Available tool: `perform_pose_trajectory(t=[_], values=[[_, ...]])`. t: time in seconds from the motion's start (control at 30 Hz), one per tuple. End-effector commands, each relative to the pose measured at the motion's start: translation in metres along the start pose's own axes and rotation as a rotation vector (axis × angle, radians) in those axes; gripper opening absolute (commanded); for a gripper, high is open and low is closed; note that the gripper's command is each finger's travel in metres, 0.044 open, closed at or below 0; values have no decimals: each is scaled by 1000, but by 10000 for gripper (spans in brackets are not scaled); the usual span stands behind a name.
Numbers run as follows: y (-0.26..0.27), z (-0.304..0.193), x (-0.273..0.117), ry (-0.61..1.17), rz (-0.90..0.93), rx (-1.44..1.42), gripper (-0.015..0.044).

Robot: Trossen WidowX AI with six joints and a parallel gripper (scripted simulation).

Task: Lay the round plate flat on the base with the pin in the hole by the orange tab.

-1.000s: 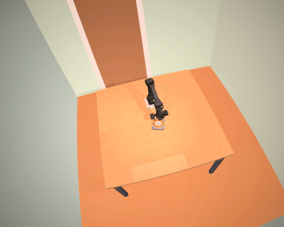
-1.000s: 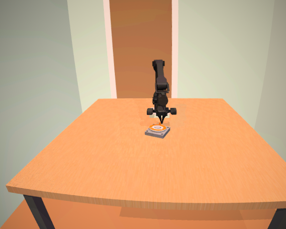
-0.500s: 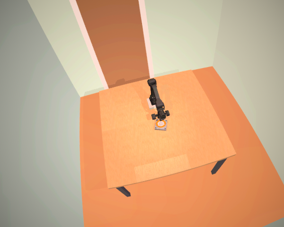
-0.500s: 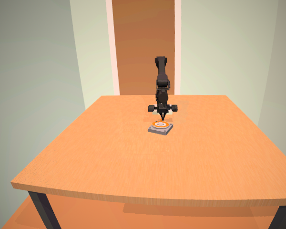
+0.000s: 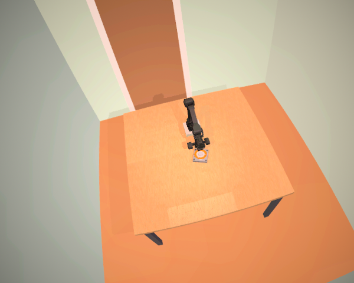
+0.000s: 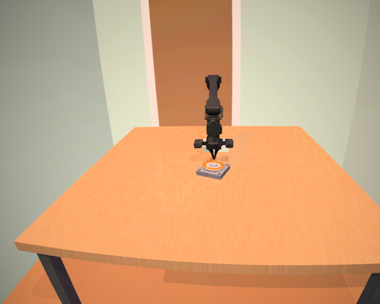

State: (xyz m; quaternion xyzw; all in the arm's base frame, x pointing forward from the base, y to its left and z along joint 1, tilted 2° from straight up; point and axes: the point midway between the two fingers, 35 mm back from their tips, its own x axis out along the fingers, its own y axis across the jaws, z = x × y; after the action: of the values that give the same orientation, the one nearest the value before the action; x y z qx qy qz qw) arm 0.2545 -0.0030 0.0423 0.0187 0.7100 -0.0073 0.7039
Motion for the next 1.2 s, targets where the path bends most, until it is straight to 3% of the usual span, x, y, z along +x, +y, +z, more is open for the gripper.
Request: perform_pose_trajectory(t=[0.0,1.17], values=[[-8,1,-1,-5,-11,4,0],[-42,19,-7,-6,-14,4,0]])
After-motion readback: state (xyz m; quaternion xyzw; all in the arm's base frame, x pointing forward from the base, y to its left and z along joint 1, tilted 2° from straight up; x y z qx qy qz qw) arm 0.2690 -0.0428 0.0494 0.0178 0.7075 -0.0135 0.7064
